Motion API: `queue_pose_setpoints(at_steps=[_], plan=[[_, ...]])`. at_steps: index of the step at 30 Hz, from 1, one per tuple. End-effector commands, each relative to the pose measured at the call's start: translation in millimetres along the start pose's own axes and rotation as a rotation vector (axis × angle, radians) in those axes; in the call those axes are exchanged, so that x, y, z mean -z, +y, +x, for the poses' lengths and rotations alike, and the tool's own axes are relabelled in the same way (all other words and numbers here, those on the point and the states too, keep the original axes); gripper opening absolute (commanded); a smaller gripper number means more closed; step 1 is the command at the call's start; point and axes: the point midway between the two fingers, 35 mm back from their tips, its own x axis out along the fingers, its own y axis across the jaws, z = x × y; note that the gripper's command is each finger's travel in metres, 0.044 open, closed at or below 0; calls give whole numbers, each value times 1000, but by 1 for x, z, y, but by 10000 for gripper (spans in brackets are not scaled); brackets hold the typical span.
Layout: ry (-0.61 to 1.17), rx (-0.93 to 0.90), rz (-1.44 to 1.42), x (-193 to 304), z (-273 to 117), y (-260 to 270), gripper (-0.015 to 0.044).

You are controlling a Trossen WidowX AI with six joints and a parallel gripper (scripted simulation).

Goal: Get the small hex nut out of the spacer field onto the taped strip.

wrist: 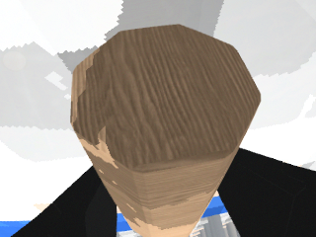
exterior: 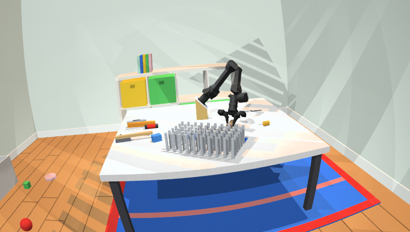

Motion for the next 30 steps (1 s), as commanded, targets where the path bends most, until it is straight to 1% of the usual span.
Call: queue_pose_setpoints(at_steps=[1, 9, 21, 25, 30], plan=[[10, 13, -4, 6, -5, -5, 0], [10, 14, -5, 6, -10, -6, 0], [8, 8, 3, -23, -37, 2, 0], [8, 5, 2, -17, -41, 1, 0], [7, -1, -2, 1, -56, -2, 0]])
